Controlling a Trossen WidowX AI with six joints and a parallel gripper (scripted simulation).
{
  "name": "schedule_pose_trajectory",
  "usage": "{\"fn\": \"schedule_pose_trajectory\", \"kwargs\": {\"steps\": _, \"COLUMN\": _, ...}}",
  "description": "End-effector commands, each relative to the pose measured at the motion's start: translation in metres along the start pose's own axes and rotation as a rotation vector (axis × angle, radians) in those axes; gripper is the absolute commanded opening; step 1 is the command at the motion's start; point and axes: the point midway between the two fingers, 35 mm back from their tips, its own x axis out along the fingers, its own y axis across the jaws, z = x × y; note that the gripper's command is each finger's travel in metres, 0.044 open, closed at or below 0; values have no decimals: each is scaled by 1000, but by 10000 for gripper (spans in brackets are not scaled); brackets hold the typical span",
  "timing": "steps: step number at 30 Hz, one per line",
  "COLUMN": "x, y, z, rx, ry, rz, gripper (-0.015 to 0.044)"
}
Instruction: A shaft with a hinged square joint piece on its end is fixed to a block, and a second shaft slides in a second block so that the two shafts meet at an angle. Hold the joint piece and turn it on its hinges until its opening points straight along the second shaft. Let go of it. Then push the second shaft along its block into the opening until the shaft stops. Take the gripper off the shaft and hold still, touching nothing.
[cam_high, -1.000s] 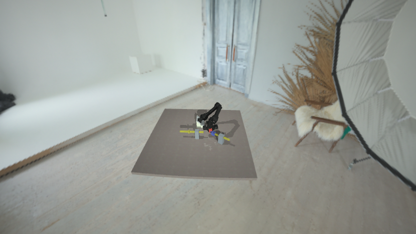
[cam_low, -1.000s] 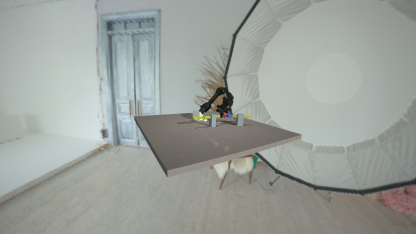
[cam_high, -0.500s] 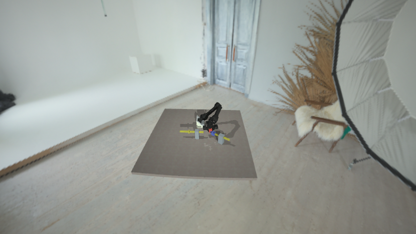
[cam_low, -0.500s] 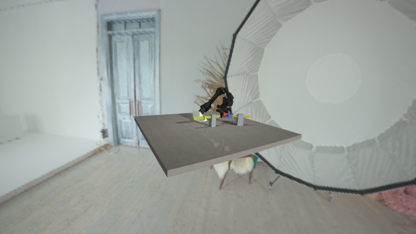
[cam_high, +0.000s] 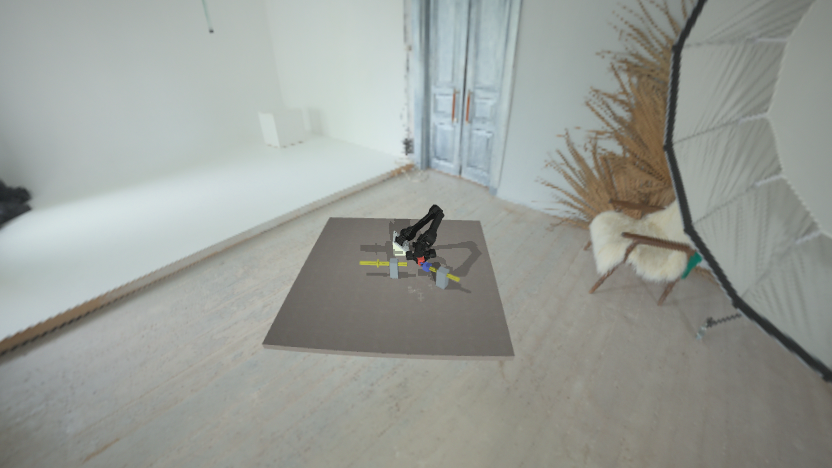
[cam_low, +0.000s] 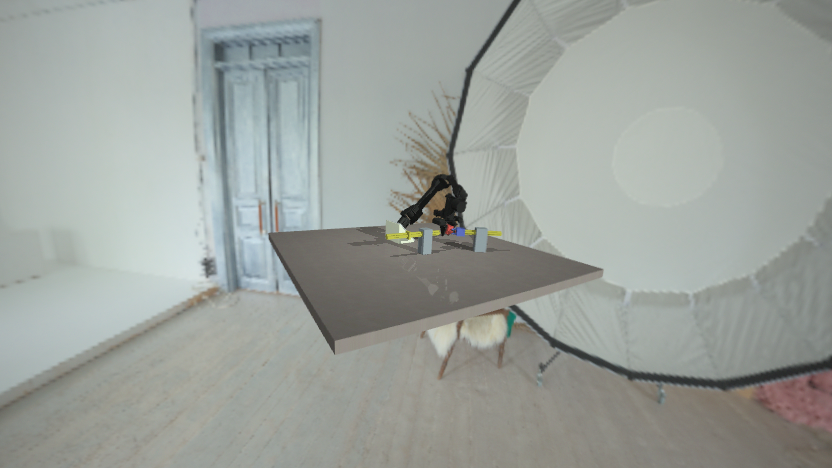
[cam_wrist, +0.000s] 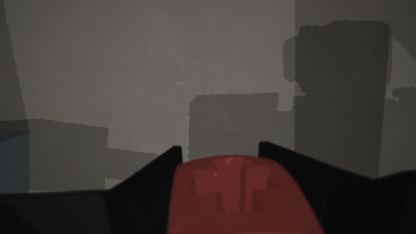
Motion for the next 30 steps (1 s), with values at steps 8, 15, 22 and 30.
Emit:
{"fn": "schedule_pose_trajectory", "kwargs": {"steps": 8, "x": 0, "y": 0, "z": 0, "rx": 2, "ry": 1, "rz": -1, "gripper": 182}}
{"fn": "schedule_pose_trajectory", "kwargs": {"steps": 15, "x": 0, "y": 0, "z": 0, "rx": 2, "ry": 1, "rz": -1, "gripper": 182}}
{"fn": "schedule_pose_trajectory", "kwargs": {"steps": 22, "x": 0, "y": 0, "z": 0, "rx": 0, "ry": 0, "rz": 0, "gripper": 147}}
{"fn": "schedule_pose_trajectory", "kwargs": {"steps": 30, "x": 0, "y": 0, "z": 0, "rx": 0, "ry": 0, "rz": 0, "gripper": 68}}
